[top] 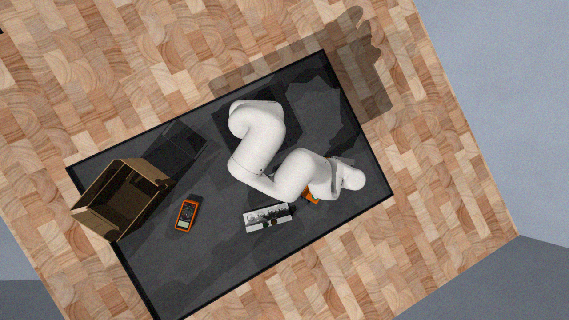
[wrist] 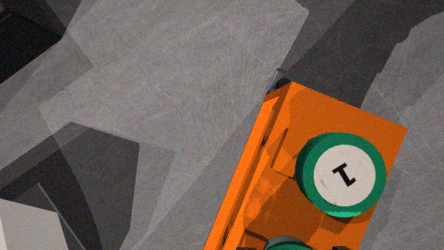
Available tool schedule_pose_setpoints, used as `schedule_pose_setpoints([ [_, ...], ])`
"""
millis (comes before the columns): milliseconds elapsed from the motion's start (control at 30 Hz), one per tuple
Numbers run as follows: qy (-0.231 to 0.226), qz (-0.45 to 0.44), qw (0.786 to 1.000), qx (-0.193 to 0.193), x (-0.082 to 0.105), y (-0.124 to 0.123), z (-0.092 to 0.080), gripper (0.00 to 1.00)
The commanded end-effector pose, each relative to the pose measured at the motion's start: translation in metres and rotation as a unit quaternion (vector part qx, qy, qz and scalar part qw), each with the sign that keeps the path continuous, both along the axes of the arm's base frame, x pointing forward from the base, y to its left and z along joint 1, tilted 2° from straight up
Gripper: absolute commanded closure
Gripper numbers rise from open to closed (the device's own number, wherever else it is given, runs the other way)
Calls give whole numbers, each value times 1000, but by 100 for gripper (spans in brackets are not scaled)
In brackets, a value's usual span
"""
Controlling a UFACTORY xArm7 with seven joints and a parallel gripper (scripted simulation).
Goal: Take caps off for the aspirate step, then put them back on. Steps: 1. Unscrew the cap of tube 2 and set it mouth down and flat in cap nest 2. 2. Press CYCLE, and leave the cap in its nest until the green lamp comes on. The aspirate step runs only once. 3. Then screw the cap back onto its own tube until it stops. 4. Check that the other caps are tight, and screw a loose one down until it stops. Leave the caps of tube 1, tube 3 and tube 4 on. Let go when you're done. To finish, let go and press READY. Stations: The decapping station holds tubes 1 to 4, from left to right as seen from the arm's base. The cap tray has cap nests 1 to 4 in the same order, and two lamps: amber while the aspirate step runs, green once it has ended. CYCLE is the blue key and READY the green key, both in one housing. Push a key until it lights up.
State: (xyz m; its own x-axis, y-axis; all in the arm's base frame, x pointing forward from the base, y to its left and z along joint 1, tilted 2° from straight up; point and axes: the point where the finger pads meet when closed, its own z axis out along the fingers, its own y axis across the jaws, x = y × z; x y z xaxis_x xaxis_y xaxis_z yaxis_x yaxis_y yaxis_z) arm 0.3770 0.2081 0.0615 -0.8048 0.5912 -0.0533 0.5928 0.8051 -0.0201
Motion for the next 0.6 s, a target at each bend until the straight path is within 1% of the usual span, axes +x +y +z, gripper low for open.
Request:
schedule_pose_setpoints([
  [0,11,136,991,7,1,0,1,100],
  [67,13,185,983,6,1,0,1,100],
  [100,13,195,981,6,1,0,1,100],
  [400,13,195,981,6,1,0,1,100],
  [433,13,195,981,6,1,0,1,54],
  [567,13,195,981,6,1,0,1,54],
])
